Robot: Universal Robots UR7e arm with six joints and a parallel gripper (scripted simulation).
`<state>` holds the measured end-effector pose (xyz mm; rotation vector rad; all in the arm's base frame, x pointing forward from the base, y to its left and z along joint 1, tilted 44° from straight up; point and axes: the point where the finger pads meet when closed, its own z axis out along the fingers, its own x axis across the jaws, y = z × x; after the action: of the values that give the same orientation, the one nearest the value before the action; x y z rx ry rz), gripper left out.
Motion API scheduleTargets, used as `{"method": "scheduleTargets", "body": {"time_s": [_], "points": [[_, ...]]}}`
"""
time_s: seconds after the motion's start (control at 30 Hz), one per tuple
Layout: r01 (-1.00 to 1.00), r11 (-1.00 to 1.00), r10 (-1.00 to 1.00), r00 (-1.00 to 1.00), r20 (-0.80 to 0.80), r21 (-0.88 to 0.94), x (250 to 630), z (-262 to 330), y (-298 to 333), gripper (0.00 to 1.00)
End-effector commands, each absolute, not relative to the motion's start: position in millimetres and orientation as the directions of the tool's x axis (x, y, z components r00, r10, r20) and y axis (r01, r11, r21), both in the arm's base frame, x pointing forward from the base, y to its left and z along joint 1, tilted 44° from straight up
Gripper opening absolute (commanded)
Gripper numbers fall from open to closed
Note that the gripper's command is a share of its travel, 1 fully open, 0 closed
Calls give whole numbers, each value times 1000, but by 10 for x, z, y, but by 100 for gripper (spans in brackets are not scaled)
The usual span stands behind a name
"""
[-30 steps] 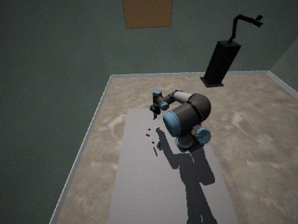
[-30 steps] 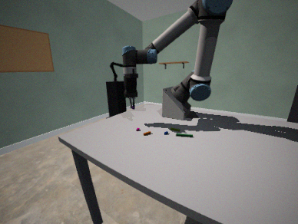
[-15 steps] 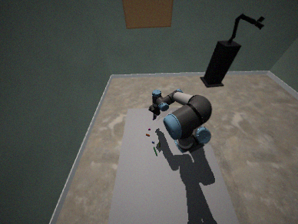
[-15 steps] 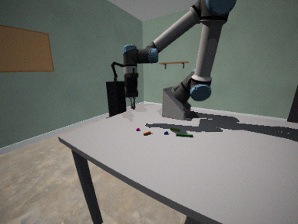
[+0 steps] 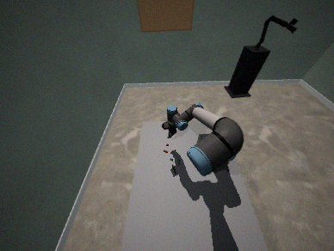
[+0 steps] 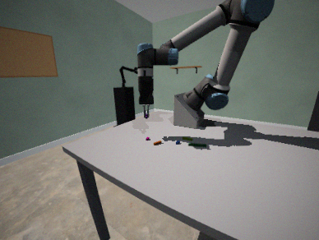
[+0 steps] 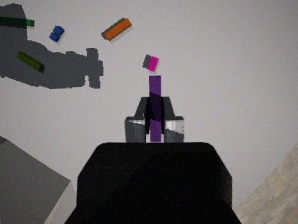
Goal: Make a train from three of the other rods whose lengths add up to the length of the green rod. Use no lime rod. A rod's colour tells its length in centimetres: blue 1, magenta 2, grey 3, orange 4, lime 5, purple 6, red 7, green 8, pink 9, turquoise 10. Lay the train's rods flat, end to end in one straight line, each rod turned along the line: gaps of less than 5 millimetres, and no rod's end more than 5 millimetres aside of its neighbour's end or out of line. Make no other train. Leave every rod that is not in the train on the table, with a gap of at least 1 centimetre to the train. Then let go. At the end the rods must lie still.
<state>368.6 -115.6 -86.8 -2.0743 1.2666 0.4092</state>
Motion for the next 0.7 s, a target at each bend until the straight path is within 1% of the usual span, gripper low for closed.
{"method": "scheduleTargets", "body": {"time_s": [0.0,0.07,0.3,0.57,0.67], "points": [[-942,-194,-711,328,-622,-275,3873,-609,-932,24],[-942,-194,-711,328,-622,-275,3873,-609,-932,24],[-990,-36,-735,118,-668,-135,4054,-284,-591,24],[-993,117,-722,-89,-686,7,4160,19,-223,24],[-991,131,-719,-110,-686,21,4166,48,-185,24]]}}
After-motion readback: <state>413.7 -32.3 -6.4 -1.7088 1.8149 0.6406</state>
